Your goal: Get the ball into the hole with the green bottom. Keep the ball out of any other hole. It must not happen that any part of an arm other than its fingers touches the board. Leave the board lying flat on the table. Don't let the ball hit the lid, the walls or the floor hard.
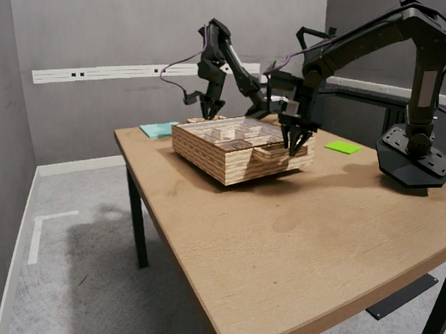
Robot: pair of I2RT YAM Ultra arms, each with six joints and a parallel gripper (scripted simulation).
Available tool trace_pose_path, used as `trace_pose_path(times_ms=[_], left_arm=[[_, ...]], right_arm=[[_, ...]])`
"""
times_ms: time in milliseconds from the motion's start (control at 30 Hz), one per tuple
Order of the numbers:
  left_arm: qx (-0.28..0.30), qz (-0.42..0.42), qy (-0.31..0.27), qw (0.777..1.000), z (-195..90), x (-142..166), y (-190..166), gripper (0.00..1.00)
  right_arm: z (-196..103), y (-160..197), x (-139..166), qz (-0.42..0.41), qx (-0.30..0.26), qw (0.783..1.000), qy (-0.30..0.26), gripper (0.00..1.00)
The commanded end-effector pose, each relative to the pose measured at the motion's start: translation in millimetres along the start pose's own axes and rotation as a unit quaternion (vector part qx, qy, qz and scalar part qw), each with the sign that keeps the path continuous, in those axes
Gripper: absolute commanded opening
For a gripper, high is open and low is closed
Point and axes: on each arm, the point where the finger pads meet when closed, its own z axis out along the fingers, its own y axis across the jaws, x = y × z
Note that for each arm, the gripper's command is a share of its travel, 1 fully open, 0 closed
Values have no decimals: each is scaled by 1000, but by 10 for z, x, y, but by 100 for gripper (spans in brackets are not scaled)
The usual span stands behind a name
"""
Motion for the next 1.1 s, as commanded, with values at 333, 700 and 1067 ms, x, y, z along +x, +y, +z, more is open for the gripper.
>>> trace_pose_path(times_ms=[333, 700, 1067], left_arm=[[70, -29, -49, 996, -53, -241, -54, 0], [58, -37, -50, 996, -150, -331, -40, 0], [0, -12, -46, 999, -287, -268, -64, 0]], right_arm=[[-338, 127, -240, -16, 42, 999, -31, 0], [-444, 169, -463, 14, 6, 998, -57, 0], [-174, 138, -314, 12, -33, 998, -60, 0]])
